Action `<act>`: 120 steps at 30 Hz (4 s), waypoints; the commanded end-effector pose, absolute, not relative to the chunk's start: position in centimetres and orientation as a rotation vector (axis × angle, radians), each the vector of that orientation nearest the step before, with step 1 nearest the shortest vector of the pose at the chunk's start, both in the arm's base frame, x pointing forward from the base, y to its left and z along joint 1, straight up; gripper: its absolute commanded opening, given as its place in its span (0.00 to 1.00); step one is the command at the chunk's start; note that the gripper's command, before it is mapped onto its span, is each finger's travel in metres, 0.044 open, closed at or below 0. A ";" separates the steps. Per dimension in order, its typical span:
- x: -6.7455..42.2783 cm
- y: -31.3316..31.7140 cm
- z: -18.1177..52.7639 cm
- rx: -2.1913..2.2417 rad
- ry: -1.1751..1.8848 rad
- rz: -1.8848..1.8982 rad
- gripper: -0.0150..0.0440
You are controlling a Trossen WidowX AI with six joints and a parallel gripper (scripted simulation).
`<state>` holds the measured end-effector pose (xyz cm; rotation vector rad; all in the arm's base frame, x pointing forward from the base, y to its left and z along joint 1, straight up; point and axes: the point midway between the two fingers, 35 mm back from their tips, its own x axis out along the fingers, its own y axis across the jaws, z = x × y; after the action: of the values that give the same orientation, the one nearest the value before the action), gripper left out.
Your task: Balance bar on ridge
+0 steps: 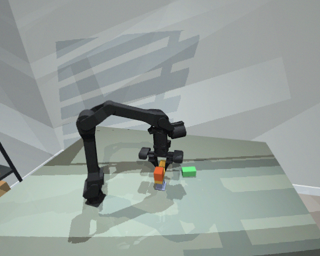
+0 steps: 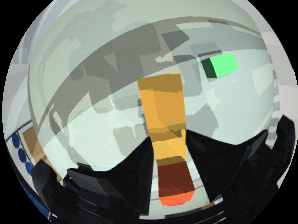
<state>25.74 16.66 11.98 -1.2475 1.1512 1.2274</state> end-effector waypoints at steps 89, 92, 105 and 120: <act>25.7 16.7 11.1 -1.244 1.155 1.231 0.25; 25.7 16.7 11.0 -1.244 1.155 1.231 0.25; 25.7 16.7 10.9 -1.244 1.155 1.231 0.25; 25.7 16.7 10.8 -1.244 1.155 1.231 0.25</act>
<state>25.75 16.66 11.18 -1.2468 1.1496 1.2269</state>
